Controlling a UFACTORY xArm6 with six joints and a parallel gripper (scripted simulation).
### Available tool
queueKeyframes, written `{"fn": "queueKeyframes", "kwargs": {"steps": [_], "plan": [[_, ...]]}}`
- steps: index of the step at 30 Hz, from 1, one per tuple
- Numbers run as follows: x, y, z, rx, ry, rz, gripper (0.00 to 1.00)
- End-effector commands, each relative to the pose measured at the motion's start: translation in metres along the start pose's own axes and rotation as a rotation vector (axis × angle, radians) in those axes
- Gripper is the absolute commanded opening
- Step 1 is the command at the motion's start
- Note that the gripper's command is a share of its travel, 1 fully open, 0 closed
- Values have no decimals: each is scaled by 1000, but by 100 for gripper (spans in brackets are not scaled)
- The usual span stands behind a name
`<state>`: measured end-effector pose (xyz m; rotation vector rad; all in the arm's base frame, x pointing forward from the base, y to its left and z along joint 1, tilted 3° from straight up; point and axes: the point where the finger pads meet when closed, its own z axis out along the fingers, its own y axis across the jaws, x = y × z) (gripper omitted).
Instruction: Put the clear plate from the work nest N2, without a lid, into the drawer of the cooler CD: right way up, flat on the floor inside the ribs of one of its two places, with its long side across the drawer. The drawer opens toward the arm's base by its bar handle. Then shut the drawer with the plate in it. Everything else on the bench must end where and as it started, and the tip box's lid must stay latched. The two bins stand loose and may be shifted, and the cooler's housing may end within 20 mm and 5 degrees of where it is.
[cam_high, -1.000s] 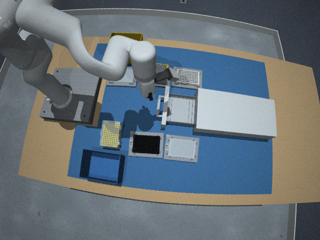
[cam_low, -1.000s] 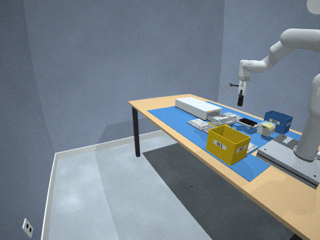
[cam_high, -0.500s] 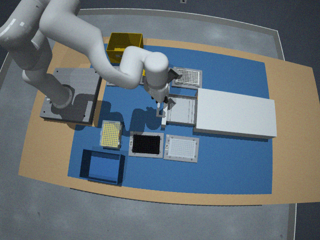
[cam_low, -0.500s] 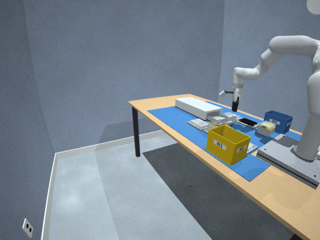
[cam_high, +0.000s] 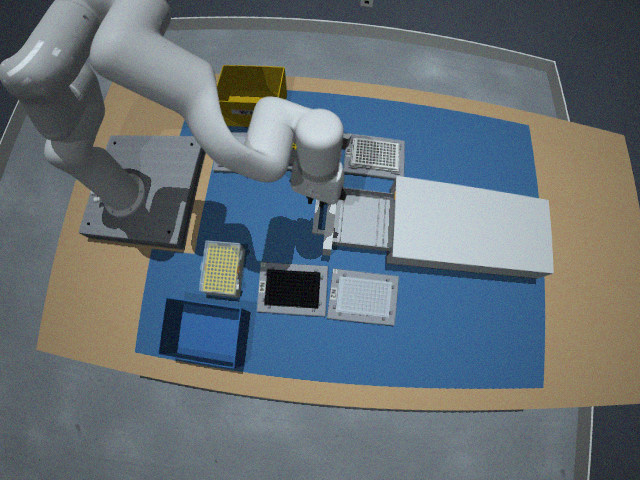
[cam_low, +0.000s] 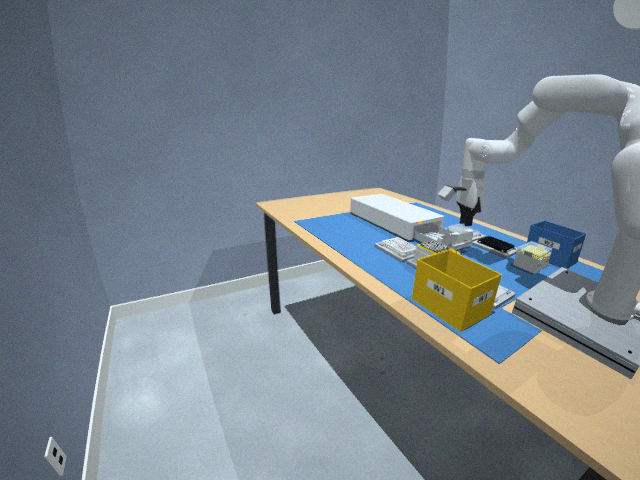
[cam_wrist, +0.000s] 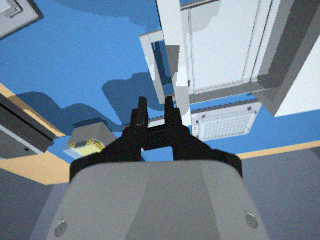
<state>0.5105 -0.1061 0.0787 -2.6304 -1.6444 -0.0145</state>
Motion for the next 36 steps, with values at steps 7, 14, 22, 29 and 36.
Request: {"fn": "queueKeyframes", "kwargs": {"steps": [7,14,22,29,36], "plan": [[0,1,-2,-3,7,-238,21],[0,1,-2,-3,7,-238,21],[0,1,10,-3,7,-238,21],[1,1,18,-3,7,-238,21],[1,1,30,-3,7,-238,21]]}}
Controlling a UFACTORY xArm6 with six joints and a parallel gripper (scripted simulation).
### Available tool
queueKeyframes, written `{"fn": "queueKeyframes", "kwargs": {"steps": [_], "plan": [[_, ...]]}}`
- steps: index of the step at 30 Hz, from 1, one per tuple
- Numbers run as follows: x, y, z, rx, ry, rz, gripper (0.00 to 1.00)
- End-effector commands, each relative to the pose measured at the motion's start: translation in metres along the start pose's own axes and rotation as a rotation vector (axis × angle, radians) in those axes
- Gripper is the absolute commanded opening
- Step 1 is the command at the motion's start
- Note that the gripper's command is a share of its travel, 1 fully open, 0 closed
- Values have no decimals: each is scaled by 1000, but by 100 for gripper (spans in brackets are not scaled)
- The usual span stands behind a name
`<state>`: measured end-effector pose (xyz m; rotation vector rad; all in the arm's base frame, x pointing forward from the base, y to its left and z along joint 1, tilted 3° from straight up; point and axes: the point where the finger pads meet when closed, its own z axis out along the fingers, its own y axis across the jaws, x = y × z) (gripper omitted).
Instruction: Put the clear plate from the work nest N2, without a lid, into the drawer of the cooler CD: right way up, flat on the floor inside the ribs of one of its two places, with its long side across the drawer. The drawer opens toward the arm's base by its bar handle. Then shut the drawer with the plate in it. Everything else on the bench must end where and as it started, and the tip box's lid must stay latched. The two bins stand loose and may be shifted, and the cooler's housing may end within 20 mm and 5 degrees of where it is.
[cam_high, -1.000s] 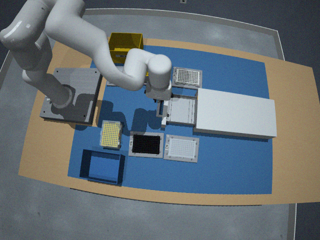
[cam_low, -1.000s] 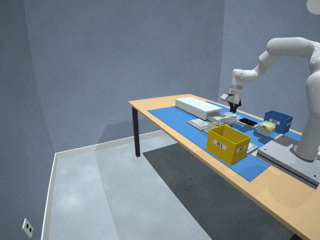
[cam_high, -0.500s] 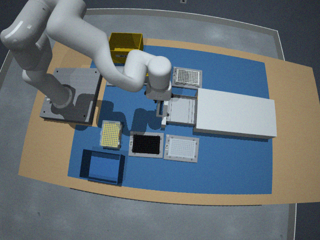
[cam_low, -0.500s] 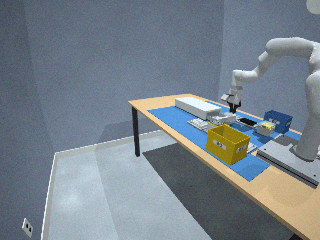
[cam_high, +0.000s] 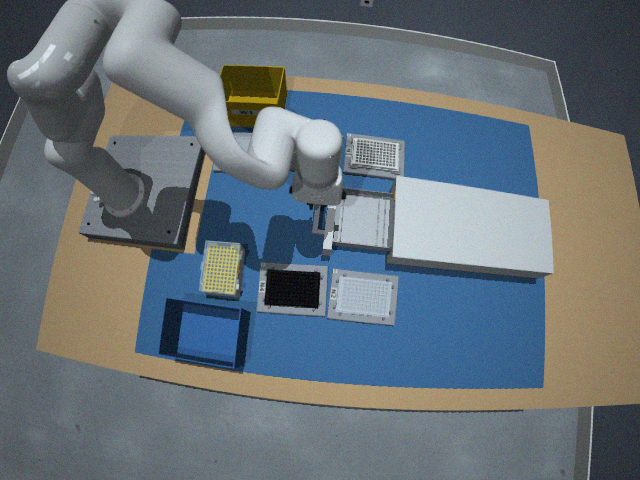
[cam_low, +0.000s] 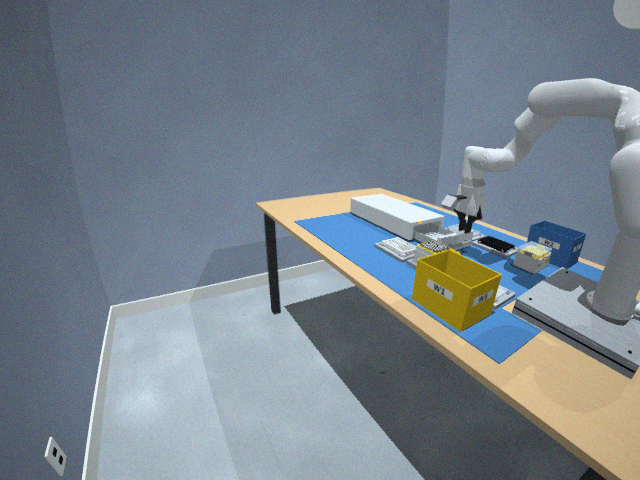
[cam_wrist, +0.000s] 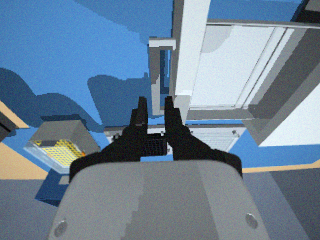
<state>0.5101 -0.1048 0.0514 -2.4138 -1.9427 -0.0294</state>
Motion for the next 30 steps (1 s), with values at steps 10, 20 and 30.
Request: {"fn": "queueKeyframes", "kwargs": {"steps": [10,20,30], "plan": [[0,2,16,-5,0,0,21],[0,2,33,-5,0,0,21],[0,2,46,-5,0,0,21]]}}
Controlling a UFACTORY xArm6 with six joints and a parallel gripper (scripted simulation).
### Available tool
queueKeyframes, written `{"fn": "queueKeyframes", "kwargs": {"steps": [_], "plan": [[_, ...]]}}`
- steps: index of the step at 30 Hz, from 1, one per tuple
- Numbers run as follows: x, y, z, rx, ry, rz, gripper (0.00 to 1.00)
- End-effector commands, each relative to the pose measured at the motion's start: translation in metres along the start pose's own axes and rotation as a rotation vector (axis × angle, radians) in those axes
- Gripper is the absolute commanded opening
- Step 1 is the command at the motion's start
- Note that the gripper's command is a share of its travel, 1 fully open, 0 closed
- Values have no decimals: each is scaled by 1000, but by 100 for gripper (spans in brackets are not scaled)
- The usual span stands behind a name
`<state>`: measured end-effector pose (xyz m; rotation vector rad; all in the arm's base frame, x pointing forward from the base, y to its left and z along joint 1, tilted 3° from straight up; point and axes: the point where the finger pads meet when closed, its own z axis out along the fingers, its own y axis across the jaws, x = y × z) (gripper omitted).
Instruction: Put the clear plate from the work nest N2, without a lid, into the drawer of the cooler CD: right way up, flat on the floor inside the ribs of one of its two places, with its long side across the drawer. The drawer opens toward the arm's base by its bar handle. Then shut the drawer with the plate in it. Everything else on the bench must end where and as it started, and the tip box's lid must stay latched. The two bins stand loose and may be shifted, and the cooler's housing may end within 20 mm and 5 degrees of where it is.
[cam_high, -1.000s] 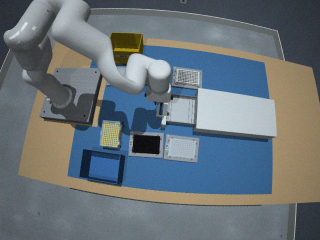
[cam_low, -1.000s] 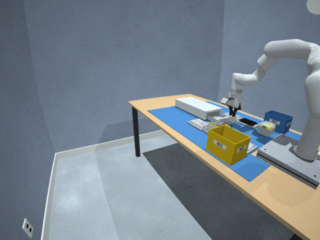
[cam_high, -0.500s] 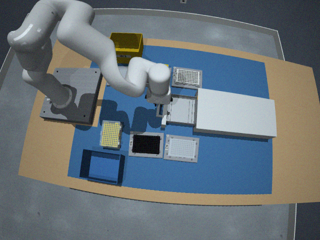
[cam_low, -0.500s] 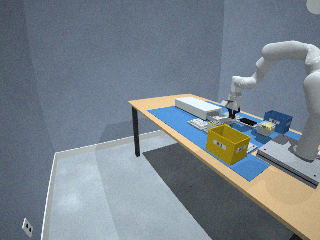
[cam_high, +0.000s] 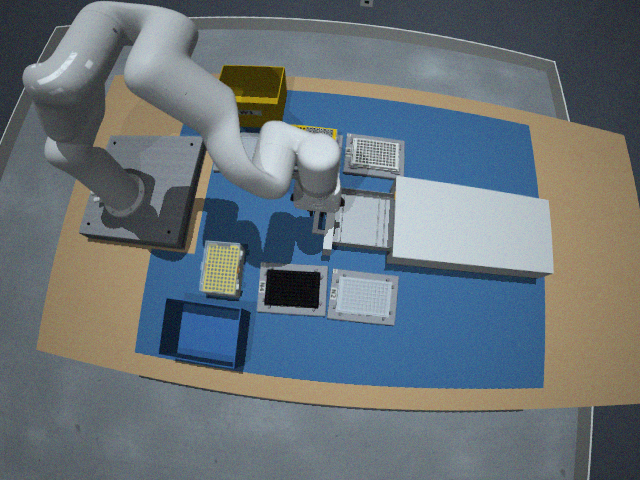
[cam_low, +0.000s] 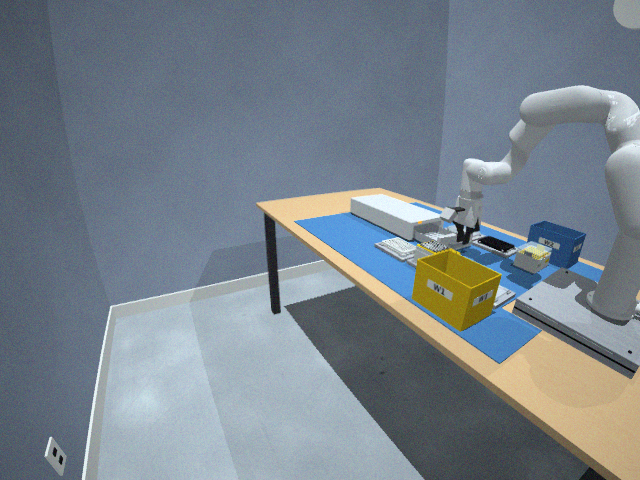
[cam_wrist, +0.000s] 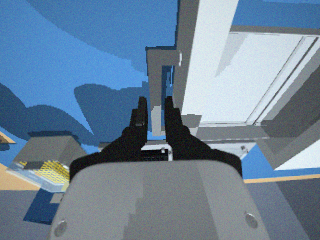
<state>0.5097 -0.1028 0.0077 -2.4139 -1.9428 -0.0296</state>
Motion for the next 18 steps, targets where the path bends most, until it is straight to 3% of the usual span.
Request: {"fn": "queueKeyframes", "kwargs": {"steps": [1,9,18], "plan": [[0,2,4,-4,0,0,21],[0,2,17,-4,0,0,21],[0,2,17,-4,0,0,21]]}}
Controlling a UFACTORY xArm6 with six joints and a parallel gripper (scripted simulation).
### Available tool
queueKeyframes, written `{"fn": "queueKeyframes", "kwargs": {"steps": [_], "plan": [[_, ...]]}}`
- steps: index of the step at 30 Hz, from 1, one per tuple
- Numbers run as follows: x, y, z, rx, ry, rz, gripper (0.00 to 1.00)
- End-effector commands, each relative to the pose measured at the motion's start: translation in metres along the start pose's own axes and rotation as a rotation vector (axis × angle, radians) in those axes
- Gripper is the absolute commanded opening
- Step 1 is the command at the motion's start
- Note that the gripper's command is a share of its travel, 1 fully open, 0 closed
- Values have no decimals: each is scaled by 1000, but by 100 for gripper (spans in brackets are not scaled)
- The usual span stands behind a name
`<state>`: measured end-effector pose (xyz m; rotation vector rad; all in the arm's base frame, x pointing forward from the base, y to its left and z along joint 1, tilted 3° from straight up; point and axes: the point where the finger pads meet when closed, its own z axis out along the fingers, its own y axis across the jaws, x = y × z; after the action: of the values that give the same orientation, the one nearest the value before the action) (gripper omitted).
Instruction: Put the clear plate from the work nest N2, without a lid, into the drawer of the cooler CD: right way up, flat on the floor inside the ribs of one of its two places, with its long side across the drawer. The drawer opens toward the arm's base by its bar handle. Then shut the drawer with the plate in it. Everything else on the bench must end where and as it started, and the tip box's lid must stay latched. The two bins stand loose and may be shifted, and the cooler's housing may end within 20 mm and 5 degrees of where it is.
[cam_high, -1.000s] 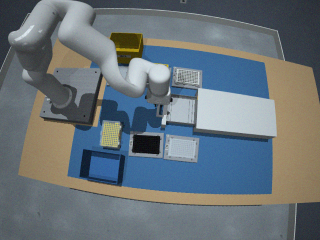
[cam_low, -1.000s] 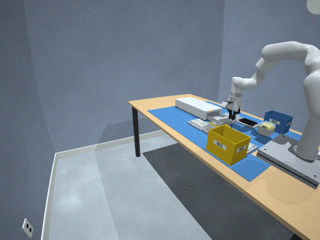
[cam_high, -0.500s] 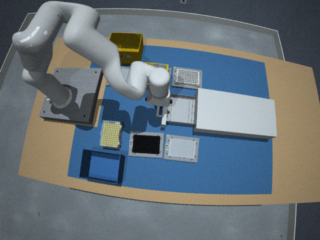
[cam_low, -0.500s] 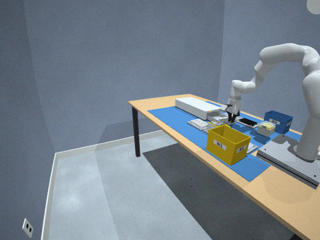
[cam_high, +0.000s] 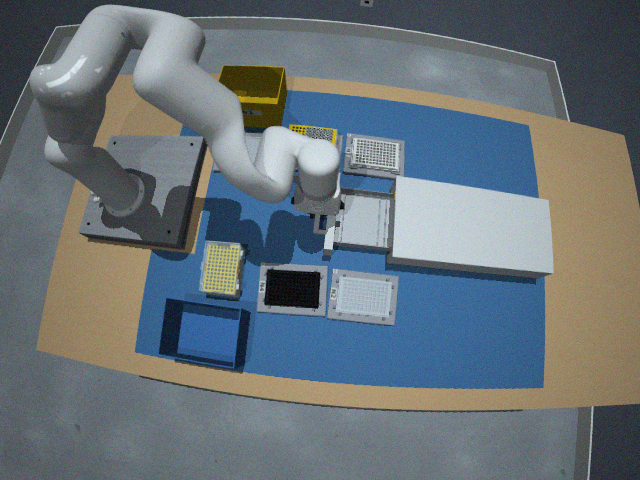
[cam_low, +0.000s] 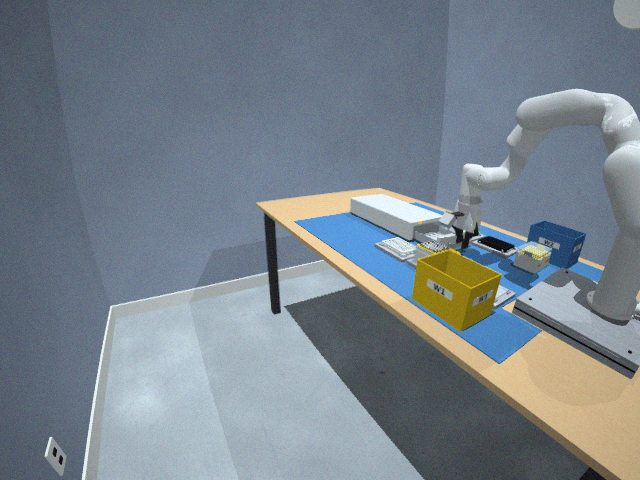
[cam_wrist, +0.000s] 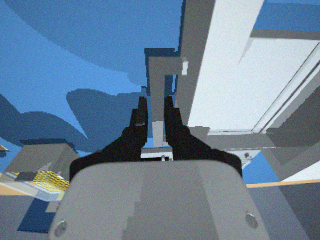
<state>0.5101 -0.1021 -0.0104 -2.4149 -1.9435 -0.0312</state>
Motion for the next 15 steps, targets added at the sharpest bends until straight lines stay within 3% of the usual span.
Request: {"fn": "queueKeyframes", "kwargs": {"steps": [1,15], "plan": [[0,1,-1,-3,0,0,21],[0,-14,-1,-3,0,0,21]]}}
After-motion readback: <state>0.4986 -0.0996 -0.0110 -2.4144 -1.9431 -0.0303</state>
